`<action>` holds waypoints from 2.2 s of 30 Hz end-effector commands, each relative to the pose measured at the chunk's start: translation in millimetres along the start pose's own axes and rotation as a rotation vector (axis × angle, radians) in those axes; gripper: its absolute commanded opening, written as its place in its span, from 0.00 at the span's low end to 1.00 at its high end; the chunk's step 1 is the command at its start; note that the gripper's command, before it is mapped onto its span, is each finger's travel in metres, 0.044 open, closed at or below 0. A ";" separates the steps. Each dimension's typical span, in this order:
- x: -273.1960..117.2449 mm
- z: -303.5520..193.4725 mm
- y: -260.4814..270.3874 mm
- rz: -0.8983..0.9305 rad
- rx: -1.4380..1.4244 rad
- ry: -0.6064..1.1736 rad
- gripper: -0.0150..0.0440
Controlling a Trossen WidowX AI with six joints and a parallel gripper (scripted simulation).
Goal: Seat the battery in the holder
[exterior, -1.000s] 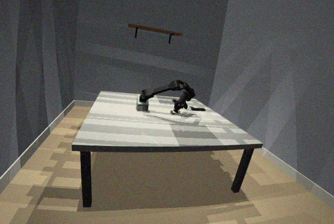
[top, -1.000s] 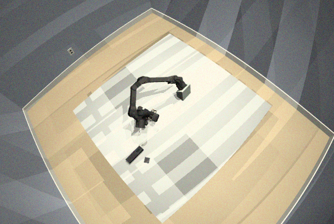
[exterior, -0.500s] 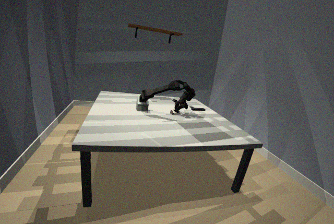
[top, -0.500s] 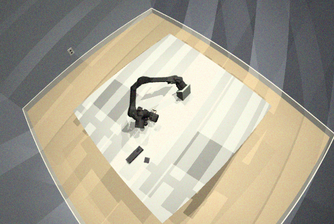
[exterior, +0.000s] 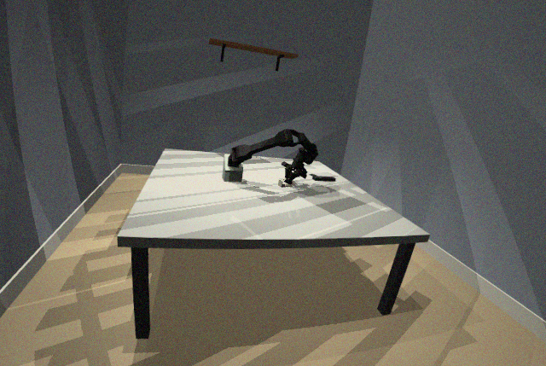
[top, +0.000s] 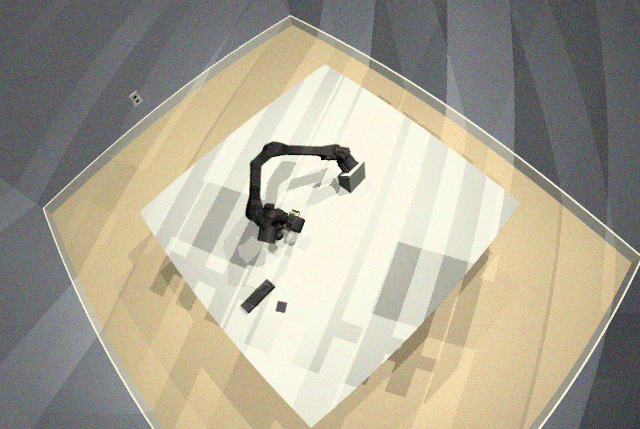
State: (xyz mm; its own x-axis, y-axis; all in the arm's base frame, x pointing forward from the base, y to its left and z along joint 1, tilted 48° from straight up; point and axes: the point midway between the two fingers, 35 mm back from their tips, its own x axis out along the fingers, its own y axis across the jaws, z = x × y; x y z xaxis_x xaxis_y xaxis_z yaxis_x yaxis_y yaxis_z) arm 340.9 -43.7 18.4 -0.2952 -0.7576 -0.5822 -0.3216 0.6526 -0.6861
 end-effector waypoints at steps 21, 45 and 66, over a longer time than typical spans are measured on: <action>4.0 3.0 1.7 0.023 -0.004 -0.118 0.40; 7.8 0.6 1.3 0.035 -0.016 -0.220 0.40; 10.6 -2.6 -0.2 0.036 -0.027 -0.309 0.40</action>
State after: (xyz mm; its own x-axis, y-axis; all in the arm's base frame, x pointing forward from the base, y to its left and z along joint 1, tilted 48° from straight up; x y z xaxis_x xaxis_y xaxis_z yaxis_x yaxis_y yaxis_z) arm 333.5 -52.1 13.9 -0.0422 -0.7086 -0.7044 -0.3451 0.6720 -0.6553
